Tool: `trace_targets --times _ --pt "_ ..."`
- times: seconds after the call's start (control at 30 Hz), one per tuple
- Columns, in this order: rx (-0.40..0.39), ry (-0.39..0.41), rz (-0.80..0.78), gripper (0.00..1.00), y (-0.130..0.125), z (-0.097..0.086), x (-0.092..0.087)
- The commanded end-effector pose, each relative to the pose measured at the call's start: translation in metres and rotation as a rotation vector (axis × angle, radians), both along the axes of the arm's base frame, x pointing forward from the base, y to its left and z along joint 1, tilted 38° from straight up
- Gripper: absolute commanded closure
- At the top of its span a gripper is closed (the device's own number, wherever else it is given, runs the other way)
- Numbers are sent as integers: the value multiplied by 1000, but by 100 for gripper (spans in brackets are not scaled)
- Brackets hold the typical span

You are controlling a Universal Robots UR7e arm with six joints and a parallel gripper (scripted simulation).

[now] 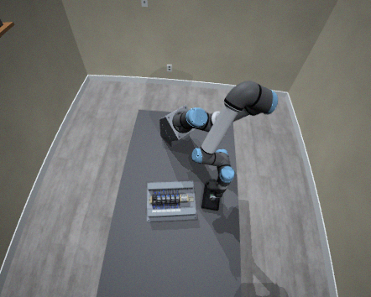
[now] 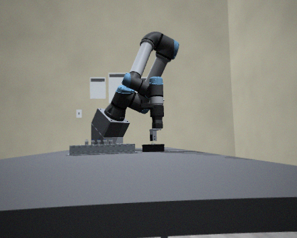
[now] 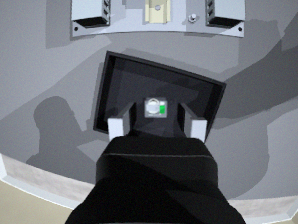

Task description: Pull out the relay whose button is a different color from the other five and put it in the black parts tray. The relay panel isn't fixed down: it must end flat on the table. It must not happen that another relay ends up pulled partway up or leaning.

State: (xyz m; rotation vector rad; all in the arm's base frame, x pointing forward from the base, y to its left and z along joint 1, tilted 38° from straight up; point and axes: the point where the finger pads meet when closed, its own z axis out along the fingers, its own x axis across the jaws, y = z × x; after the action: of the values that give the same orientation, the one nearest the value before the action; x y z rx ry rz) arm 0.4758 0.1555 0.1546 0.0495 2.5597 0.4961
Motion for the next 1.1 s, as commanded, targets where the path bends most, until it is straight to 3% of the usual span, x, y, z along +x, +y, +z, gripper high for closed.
trace_targets --times 0.0,0.73,1.07 --pt "0 -1 0 2 0 1 0" --pt "0 -1 0 2 -1 2 -1" --pt "0 -1 0 2 -8 20 -12"
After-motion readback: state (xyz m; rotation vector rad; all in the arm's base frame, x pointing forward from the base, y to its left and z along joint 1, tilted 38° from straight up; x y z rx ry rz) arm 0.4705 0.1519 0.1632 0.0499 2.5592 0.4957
